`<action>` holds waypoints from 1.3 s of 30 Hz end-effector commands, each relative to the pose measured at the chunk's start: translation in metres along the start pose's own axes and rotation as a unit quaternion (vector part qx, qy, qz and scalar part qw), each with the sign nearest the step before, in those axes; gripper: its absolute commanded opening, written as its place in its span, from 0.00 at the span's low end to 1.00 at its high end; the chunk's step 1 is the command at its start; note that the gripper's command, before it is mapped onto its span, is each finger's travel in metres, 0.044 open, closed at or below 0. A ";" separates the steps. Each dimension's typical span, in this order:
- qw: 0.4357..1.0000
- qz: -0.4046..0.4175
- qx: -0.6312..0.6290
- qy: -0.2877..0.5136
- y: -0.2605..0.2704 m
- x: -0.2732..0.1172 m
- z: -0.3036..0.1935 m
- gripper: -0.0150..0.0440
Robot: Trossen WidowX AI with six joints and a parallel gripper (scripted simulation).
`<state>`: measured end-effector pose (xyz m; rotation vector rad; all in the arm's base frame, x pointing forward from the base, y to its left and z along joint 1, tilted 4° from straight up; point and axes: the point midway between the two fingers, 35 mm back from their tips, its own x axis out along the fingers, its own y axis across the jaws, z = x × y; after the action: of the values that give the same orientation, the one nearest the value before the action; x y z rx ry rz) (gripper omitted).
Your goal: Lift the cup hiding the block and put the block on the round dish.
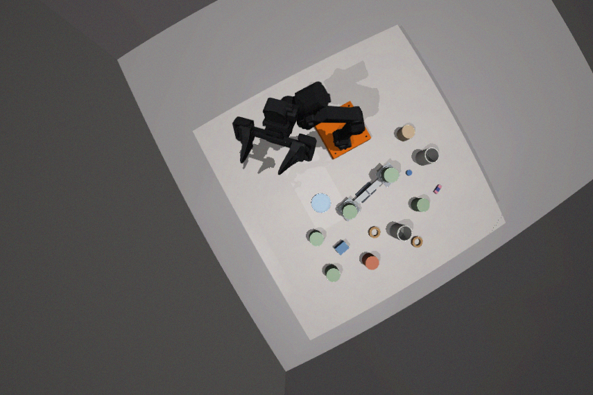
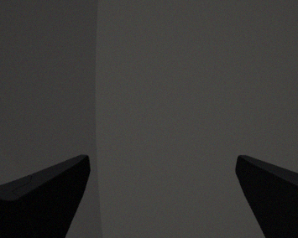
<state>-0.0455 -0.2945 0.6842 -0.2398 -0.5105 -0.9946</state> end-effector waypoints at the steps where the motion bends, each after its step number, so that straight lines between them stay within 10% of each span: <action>1: 1.000 0.000 0.001 0.001 0.000 0.000 -0.001 0.98; 39: 0.956 0.110 0.047 0.270 0.153 -0.043 -0.200 1.00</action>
<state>0.1144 -0.2749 0.5144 0.0548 -0.0805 -0.7995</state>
